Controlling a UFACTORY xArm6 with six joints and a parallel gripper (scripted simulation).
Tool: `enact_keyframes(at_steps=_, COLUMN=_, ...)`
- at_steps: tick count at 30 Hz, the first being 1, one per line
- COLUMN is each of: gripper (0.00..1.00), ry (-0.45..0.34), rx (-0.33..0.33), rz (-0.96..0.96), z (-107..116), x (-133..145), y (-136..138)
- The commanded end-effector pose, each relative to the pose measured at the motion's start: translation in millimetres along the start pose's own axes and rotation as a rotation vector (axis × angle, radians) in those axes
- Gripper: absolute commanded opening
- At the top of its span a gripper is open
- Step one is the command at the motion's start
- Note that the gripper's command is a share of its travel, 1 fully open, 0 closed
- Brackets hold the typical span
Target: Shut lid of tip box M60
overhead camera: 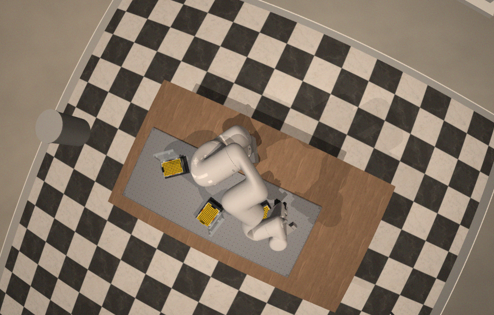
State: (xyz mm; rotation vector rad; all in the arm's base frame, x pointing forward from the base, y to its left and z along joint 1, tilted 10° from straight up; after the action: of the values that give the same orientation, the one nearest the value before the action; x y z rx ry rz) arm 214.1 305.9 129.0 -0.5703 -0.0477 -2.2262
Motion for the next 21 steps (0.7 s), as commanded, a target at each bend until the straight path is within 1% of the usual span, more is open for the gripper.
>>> enact_keyframes(at_steps=1, gripper=0.0, ry=0.028, rx=0.051, rz=-0.165, z=3.2, x=-5.8, y=0.6)
enact_keyframes(at_steps=6, gripper=0.0, ry=0.06, rx=0.081, rz=-0.303, z=5.8, x=-11.7, y=3.0)
enact_keyframes(at_steps=8, gripper=0.0, ry=0.06, rx=0.081, rz=-0.303, z=5.8, x=-11.7, y=3.0)
enact_keyframes(at_steps=11, gripper=0.0, ry=0.085, rx=0.099, rz=-0.398, z=8.8, x=-18.4, y=5.8)
enact_keyframes(at_steps=15, gripper=0.0, ry=0.121, rx=0.119, rz=-0.525, z=10.1, x=-20.6, y=5.4)
enact_keyframes(at_steps=21, gripper=0.0, ry=0.171, rx=0.136, rz=-0.676, z=13.2, x=-26.5, y=6.4)
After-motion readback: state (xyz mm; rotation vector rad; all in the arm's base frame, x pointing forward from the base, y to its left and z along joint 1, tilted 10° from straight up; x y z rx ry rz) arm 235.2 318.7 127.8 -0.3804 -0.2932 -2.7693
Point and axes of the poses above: the point where the finger pads meet when closed, its own z axis back along the fingers, its own y axis across the jaws, x = y × z, the point moved 8 cm from there along z, back along the fingers, and after that the axes turned 13 degrees about -z, right-handed, at the moved point
